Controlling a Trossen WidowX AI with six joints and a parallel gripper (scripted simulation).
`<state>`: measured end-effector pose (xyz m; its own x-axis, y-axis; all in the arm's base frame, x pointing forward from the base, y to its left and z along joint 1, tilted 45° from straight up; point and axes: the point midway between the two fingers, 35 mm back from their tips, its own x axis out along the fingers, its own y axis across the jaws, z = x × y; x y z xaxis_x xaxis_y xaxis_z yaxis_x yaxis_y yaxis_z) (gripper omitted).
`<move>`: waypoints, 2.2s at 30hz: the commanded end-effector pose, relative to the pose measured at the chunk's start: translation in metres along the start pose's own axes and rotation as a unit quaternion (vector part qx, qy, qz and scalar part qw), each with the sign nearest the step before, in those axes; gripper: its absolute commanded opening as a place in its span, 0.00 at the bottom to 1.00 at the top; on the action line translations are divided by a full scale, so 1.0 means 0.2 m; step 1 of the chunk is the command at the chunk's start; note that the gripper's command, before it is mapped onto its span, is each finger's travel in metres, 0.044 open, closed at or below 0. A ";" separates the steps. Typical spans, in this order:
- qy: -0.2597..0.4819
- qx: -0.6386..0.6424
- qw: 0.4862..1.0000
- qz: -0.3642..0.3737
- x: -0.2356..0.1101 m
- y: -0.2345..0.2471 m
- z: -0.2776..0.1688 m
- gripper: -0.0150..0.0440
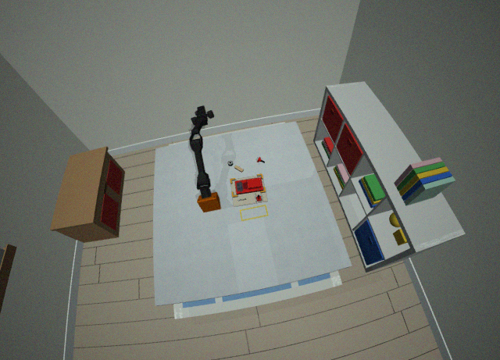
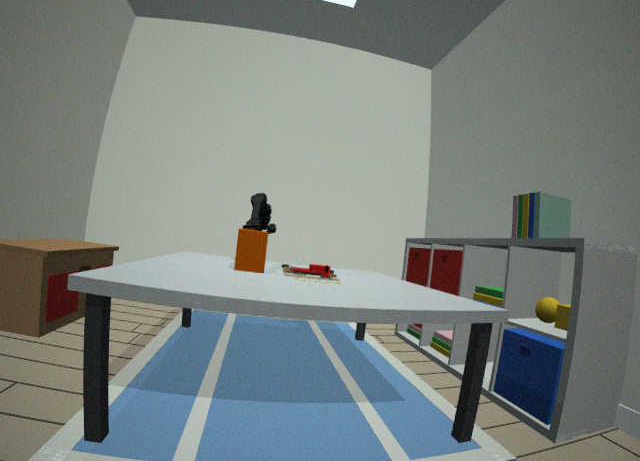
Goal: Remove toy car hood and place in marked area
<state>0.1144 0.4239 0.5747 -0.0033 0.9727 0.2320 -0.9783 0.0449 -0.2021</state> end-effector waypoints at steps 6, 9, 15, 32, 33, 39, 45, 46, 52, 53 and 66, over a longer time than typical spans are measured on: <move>0.108 0.031 0.992 -0.047 -0.05 -0.31 -0.42 1.00; 0.140 0.044 0.987 -0.063 -0.10 -0.41 -0.54 1.00; 0.198 0.068 0.973 -0.100 -0.22 -0.60 -0.77 1.00; 0.331 0.183 0.904 -0.201 -0.78 -1.05 -1.34 1.00; 0.338 0.192 0.898 -0.206 -0.82 -1.07 -1.38 1.00; 0.372 0.250 0.862 -0.237 -1.07 -1.15 -1.56 1.00; 0.397 0.316 0.819 -0.268 -1.35 -1.19 -1.72 1.00; 0.400 0.327 0.811 -0.273 -1.40 -1.20 -1.75 1.00; 0.412 0.399 0.761 -0.303 -1.69 -1.19 -1.88 1.00; 0.412 0.412 0.752 -0.308 -1.74 -1.19 -1.90 1.00; 0.380 0.587 0.617 -0.363 -2.38 -0.99 -2.11 1.00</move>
<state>0.4109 0.0786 0.1241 0.2205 0.6287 -0.7458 -0.2656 0.7744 0.5743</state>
